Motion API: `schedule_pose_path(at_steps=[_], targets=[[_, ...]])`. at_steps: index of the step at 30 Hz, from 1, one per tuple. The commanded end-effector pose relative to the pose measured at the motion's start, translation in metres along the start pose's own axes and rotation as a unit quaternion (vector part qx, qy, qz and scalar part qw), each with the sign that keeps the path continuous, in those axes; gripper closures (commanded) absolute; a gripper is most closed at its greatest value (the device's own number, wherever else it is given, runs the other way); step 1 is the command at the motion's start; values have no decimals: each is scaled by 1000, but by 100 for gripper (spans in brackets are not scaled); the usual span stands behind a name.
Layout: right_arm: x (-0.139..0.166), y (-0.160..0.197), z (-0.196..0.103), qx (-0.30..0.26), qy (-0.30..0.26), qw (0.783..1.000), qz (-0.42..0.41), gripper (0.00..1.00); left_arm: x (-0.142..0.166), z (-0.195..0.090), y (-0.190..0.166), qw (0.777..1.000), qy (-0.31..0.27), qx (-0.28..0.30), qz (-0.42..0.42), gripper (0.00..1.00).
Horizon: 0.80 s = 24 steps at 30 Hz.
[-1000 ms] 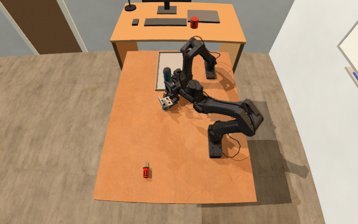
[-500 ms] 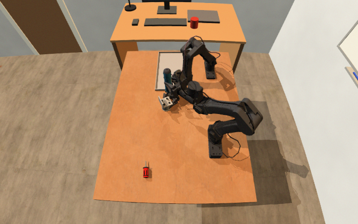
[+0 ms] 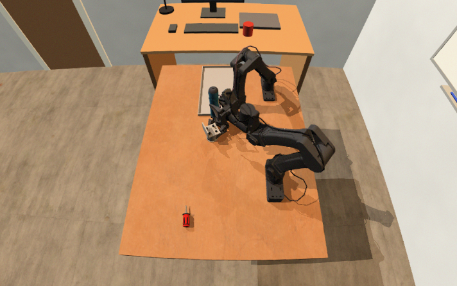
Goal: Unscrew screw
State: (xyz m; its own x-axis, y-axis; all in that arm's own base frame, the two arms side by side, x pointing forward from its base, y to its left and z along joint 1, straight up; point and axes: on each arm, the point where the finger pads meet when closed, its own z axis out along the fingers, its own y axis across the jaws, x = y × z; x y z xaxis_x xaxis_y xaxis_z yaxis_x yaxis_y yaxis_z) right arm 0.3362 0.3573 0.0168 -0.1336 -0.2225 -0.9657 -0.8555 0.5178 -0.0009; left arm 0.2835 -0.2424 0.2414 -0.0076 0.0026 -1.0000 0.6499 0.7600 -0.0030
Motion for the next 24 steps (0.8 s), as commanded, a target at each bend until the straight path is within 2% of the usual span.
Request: schedule_pose_path(at_steps=[1,4,8,11,15,18,24], targets=[[16,6,-2,-7,22,1000,10,41,-51,0,-2,996,-84,2,-3,58],[16,6,-2,-7,22,1000,10,41,-52,0,-2,996,-85,2,-3,58],[16,6,-2,-7,22,1000,10,41,-20,0,-2,999,-54,2,-3,58],[16,6,-2,-7,22,1000,10,41,-36,2,-2,997,-76,2,-3,58],[16,6,-2,-7,22,1000,10,41,-16,1,-2,998,-60,2,-3,58],[16,6,-2,-7,22,1000,10,41,-38,-1,-2,996,-88,2,-3,58],[16,6,-2,-7,22,1000,10,41,-34,1,-2,997,-83,2,-3,58]])
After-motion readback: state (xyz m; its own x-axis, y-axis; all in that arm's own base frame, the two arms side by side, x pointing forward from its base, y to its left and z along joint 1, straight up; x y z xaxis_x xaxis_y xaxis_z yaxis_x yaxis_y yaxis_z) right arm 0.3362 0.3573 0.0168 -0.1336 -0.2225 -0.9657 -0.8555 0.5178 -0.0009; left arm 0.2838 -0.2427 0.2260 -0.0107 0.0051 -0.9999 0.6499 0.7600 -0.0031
